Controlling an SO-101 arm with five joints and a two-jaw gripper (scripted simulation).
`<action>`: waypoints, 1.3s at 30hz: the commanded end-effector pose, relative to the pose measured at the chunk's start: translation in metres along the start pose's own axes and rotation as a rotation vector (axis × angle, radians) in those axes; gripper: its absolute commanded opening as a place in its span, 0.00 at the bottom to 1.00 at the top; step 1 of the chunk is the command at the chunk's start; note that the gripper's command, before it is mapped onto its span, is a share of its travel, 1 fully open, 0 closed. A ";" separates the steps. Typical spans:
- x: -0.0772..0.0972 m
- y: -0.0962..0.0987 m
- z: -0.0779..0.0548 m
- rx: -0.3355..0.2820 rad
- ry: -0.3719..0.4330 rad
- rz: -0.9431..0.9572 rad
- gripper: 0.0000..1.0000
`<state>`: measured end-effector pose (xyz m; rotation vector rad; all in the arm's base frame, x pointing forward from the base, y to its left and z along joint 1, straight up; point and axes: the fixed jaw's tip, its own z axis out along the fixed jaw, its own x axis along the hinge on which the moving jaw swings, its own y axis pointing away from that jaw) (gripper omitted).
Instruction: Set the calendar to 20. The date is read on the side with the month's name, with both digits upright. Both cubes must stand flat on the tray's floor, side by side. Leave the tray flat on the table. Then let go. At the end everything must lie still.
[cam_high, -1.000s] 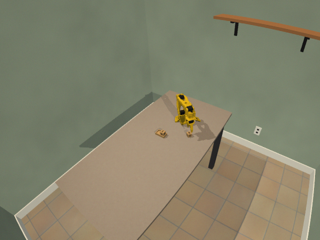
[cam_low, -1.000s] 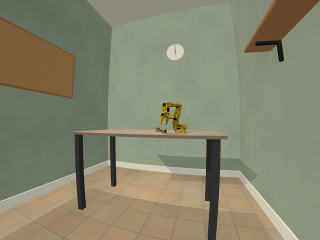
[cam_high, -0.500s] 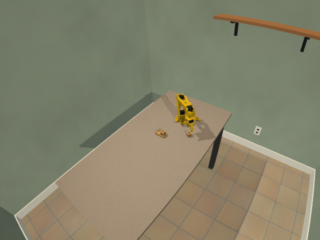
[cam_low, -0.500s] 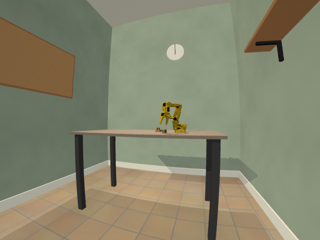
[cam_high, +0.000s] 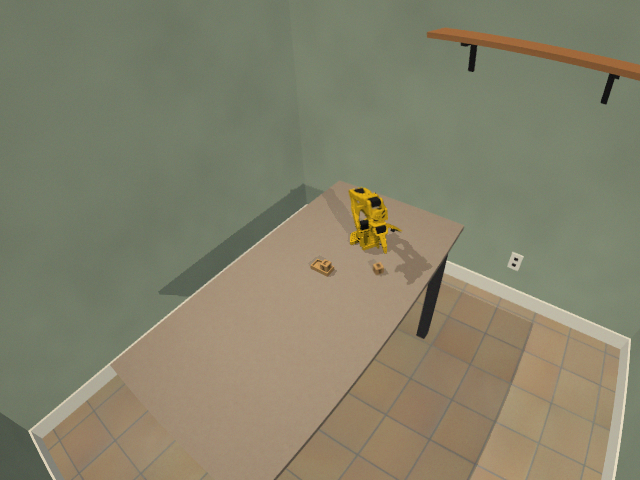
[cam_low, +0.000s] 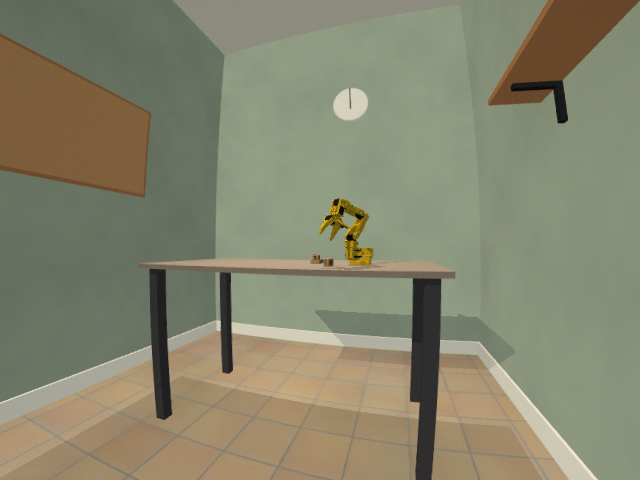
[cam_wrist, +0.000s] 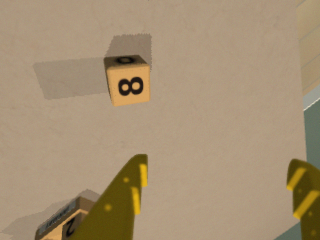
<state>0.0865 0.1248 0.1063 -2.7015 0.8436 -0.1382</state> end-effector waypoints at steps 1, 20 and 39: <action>-0.002 -0.009 -0.018 0.142 -0.007 0.000 0.35; -0.002 -0.011 -0.028 0.220 -0.011 0.017 0.35; -0.009 -0.015 -0.026 0.158 -0.046 0.330 0.35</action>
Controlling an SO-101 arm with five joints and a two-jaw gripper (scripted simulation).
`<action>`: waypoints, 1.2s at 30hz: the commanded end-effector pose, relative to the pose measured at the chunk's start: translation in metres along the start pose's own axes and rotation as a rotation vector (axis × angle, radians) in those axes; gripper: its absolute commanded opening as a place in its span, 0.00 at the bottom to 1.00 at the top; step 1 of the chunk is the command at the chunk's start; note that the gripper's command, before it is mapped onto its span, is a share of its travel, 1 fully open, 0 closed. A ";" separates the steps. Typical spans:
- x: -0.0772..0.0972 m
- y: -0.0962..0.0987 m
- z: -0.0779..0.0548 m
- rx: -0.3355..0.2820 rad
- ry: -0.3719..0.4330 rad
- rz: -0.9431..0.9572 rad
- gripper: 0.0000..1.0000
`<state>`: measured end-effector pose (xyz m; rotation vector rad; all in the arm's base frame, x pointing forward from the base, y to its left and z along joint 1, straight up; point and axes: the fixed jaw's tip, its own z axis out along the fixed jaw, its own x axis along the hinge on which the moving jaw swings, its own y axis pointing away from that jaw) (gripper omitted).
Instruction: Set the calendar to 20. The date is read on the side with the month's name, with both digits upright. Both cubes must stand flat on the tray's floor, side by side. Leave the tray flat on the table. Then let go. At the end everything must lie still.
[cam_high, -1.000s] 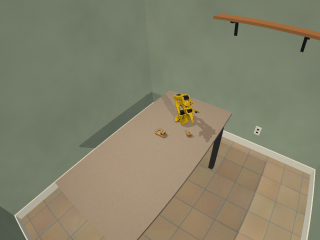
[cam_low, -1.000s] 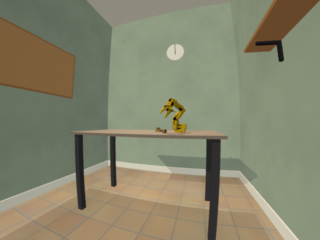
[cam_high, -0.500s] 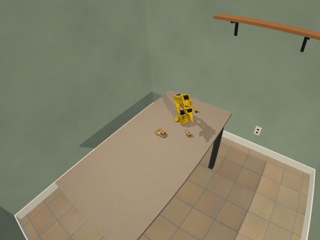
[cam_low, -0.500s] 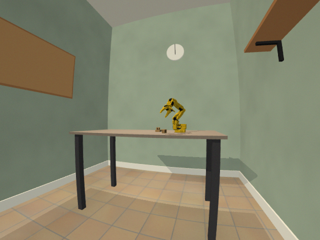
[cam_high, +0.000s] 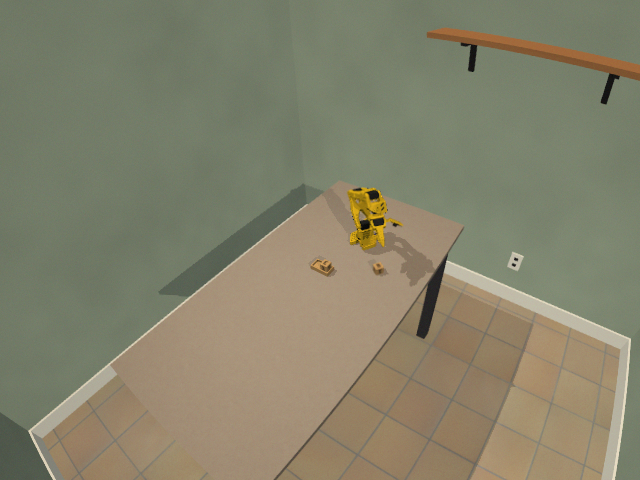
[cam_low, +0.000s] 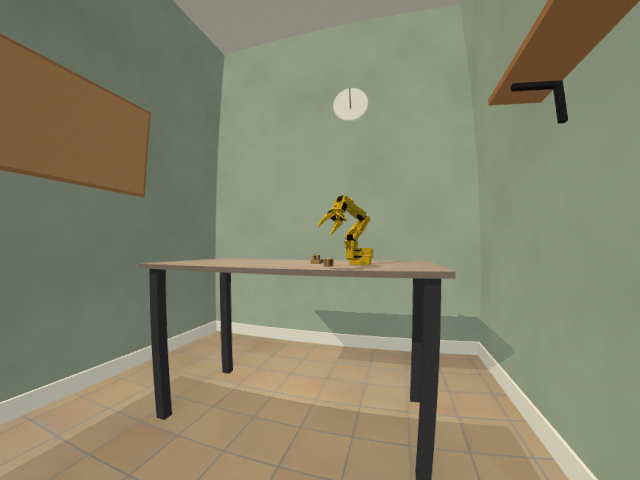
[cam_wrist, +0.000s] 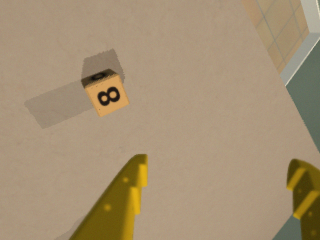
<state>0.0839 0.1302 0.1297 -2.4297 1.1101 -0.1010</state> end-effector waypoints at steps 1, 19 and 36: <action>-0.006 -0.005 -0.003 0.002 -0.012 0.110 0.35; -0.019 -0.010 0.004 -0.101 0.043 0.709 0.35; -0.029 -0.014 0.013 -0.155 0.132 1.169 0.35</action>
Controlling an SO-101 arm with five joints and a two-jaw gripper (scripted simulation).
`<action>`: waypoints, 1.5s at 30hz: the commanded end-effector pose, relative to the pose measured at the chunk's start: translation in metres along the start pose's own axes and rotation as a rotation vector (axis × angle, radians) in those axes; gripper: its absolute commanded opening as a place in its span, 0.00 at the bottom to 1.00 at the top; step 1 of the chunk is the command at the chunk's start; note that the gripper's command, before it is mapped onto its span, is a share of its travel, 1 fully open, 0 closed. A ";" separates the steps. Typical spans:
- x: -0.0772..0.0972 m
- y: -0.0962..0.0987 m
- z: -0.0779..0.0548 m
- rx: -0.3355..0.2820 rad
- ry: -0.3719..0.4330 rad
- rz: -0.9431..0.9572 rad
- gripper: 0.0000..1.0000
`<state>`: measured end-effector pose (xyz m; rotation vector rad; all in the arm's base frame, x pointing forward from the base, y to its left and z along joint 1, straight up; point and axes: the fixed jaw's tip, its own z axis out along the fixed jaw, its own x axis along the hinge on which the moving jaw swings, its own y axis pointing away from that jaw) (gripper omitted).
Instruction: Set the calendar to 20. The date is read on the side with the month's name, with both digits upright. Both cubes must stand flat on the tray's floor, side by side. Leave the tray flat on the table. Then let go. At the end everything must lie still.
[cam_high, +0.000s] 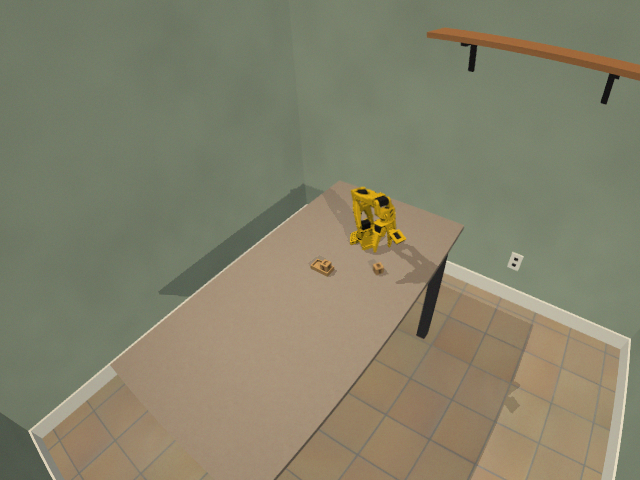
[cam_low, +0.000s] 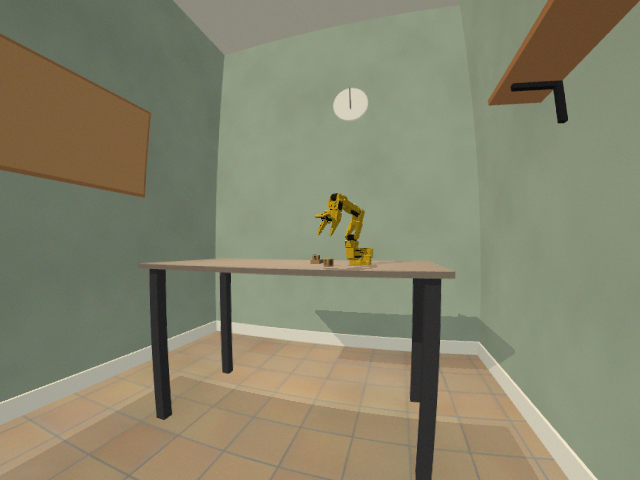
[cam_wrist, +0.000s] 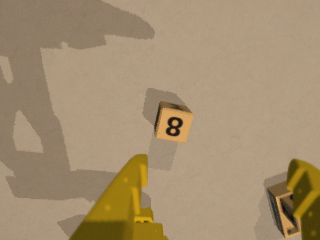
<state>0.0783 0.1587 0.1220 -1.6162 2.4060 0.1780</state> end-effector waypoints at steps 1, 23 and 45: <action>-0.006 0.003 -0.004 -0.005 -0.015 0.086 0.35; -0.009 0.004 -0.002 -0.008 0.009 0.212 0.35; 0.018 0.007 0.056 0.000 0.428 0.207 0.35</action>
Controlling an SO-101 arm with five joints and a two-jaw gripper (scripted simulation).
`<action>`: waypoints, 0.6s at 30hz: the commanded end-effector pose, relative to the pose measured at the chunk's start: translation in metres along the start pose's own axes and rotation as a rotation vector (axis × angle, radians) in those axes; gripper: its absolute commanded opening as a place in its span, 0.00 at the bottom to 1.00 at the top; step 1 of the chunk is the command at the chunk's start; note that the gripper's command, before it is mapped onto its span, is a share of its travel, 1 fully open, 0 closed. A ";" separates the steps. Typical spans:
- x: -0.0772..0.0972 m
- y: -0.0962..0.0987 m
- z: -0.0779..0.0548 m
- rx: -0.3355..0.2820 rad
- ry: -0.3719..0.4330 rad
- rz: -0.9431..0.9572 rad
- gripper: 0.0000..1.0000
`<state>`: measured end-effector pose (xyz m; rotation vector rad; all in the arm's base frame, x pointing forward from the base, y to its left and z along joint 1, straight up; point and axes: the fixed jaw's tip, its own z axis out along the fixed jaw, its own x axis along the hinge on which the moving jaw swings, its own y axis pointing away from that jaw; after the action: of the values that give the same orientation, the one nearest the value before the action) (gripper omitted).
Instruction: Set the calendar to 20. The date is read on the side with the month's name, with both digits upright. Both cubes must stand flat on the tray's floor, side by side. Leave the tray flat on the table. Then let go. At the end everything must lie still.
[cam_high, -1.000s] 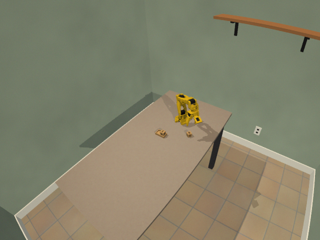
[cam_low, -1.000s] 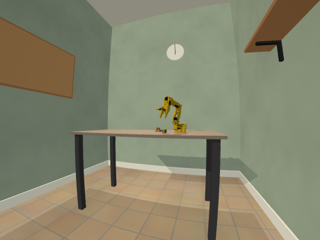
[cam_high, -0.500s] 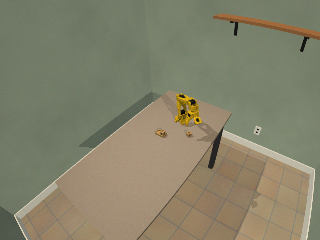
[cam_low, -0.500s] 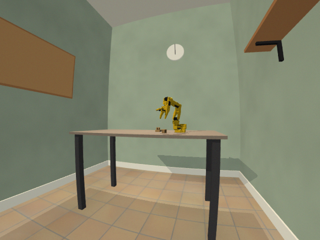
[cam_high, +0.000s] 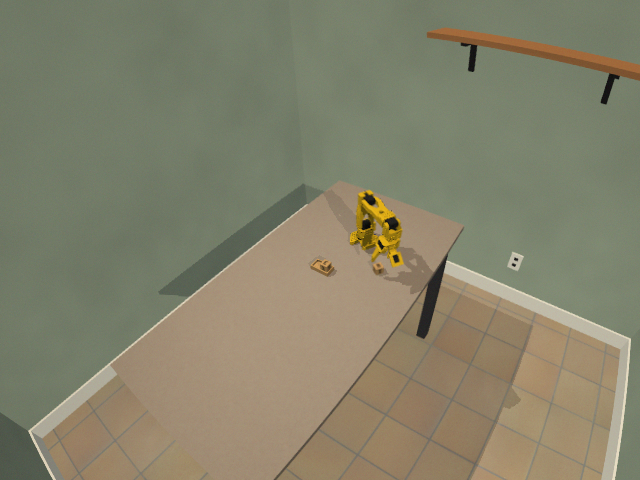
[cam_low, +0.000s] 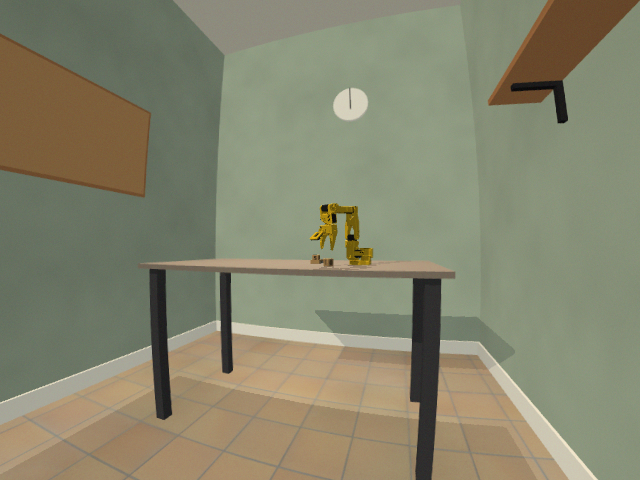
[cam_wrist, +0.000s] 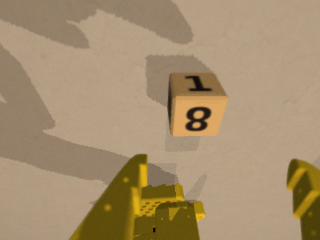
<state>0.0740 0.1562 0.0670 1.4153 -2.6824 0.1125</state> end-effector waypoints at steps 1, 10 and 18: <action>-0.001 0.002 0.007 0.007 0.050 -0.001 0.35; 0.002 0.002 0.016 0.014 0.110 -0.001 0.35; 0.000 0.002 0.017 0.016 0.120 -0.001 0.35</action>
<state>0.0709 0.1503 0.0456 1.3537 -2.5659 0.2326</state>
